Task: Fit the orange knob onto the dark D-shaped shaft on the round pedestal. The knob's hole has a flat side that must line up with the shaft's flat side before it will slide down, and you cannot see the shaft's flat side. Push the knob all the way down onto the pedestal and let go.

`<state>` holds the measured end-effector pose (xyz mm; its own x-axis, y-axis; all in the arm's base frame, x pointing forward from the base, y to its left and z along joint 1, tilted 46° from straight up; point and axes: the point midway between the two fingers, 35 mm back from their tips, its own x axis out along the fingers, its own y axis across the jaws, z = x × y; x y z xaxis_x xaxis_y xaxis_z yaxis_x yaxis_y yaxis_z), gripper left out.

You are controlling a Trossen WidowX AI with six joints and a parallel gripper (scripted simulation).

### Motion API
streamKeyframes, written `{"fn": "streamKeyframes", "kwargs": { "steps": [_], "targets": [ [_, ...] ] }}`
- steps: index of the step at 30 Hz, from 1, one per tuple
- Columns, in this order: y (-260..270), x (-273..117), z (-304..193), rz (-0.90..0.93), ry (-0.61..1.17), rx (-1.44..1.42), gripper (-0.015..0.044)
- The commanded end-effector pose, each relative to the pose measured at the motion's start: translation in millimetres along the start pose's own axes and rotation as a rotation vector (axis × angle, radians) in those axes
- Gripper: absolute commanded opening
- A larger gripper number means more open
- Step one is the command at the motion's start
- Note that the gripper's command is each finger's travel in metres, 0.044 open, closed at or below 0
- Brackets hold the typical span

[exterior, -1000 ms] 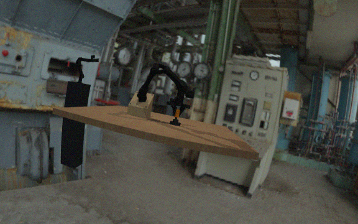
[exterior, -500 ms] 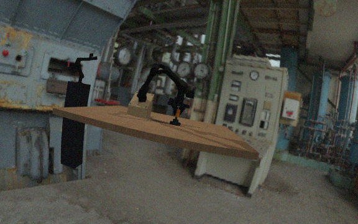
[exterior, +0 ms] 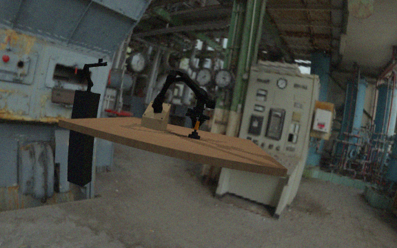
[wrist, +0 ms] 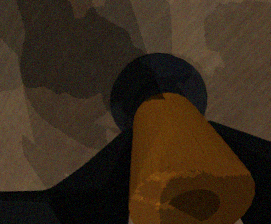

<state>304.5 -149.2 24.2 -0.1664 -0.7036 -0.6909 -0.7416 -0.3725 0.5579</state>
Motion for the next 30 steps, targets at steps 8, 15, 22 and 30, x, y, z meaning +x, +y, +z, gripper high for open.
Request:
{"fn": "streamKeyframes", "kwargs": {
  "steps": [8, 15, 22, 30],
  "targets": [
    [-1.5, -3.0, -2.2, -0.008, 0.002, -0.205, 0.0],
    [-1.6, 1.8, -1.4, -0.008, 0.002, -0.205, 0.0],
    [-1.9, -0.4, -0.3, -0.008, 0.002, -0.205, 0.0],
    [-1.5, -3.6, 0.5, -0.008, 0.002, -0.291, 0.0]
  ]
}}
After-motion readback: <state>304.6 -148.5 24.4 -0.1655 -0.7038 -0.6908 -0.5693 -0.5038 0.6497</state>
